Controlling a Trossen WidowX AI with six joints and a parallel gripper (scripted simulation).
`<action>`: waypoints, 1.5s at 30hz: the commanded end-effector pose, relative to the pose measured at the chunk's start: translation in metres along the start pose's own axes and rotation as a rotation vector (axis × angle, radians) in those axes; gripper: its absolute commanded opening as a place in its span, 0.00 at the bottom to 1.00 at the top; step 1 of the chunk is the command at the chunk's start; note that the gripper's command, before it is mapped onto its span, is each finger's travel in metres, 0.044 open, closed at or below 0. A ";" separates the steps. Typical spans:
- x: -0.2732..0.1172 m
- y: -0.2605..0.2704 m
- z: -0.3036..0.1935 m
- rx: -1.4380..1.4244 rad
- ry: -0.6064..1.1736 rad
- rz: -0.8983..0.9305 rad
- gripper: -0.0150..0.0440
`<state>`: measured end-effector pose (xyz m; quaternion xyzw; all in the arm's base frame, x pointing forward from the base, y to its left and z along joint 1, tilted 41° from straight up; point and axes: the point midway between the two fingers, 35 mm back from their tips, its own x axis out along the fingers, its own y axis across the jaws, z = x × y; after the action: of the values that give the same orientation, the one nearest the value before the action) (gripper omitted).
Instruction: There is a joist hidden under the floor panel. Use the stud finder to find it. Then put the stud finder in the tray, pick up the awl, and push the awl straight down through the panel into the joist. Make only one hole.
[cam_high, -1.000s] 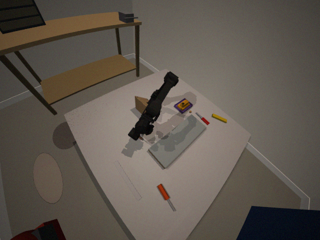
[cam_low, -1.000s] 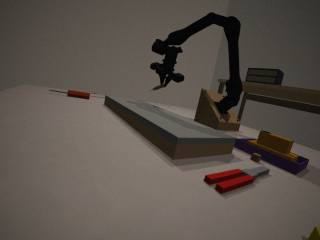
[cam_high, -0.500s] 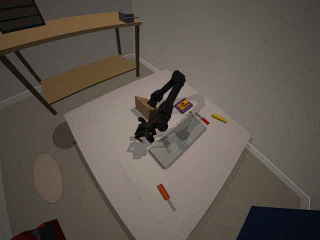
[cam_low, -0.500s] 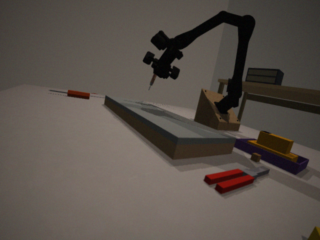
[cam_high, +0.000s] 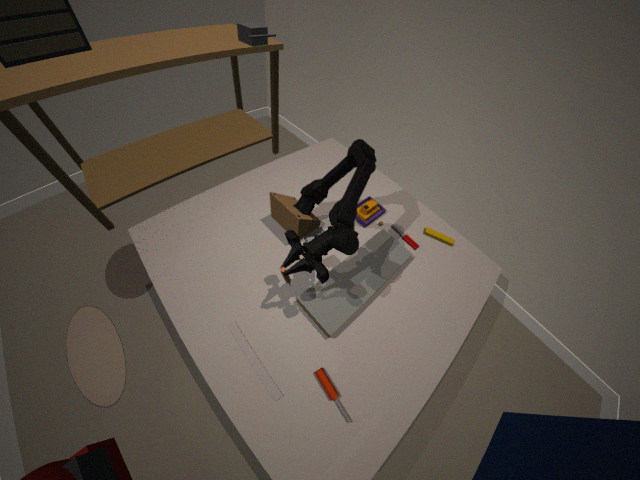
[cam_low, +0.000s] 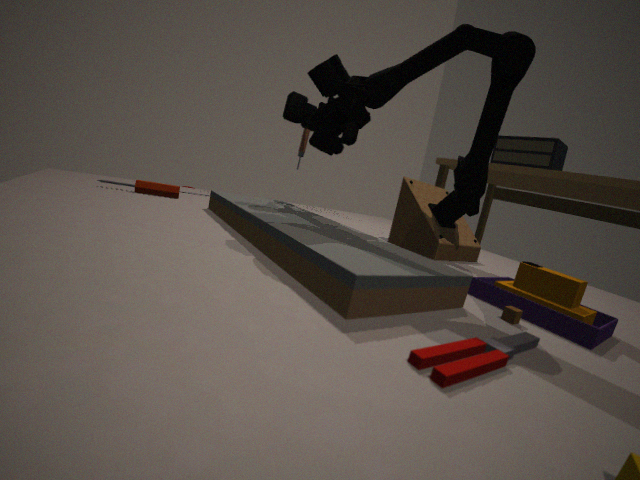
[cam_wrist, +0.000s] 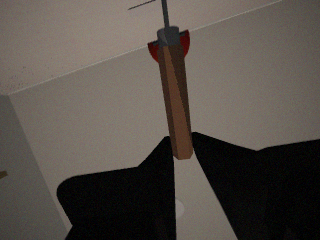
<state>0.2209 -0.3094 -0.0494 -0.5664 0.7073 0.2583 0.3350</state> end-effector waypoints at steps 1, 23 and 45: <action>-0.012 -0.014 0.006 -0.002 0.000 -0.008 0.25; -0.111 -0.075 0.050 -0.066 0.037 -0.068 0.25; -0.211 -0.097 0.076 -0.112 0.147 -0.090 0.25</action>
<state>0.3575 -0.1424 0.0611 -0.6336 0.6842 0.2459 0.2643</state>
